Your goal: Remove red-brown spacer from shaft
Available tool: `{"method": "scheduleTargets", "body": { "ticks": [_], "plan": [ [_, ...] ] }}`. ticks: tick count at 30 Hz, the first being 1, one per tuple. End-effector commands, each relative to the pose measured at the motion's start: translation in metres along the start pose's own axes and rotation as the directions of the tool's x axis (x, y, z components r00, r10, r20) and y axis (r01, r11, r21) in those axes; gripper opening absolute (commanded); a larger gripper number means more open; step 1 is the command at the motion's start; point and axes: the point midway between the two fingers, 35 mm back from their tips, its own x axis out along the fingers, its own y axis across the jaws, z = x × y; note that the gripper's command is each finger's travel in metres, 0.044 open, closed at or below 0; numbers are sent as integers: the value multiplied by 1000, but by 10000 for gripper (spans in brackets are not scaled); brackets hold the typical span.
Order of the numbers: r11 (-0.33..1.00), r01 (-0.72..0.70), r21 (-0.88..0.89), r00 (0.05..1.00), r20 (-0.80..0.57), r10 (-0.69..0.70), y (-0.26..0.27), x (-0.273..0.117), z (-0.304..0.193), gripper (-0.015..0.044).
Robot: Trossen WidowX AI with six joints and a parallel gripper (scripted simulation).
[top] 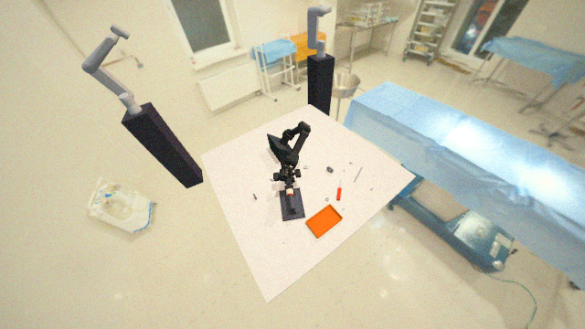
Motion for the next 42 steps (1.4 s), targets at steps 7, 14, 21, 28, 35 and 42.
{"method": "scheduleTargets", "body": {
  "ticks": [7,14,21,28,35,42],
  "plan": [
    [1000,-1,-3,1000,-2,1,1,0,-2,0],
    [1000,-1,-3,1000,-2,1,1,0,-3,0],
    [1000,-1,-3,1000,-2,0,1,0,-3,0],
    [1000,-1,-3,1000,-3,0,1,0,-4,0],
    [1000,-1,-3,1000,-3,0,0,0,-4,0],
    [1000,-1,-3,1000,-3,0,0,0,-5,0]
  ]
}}
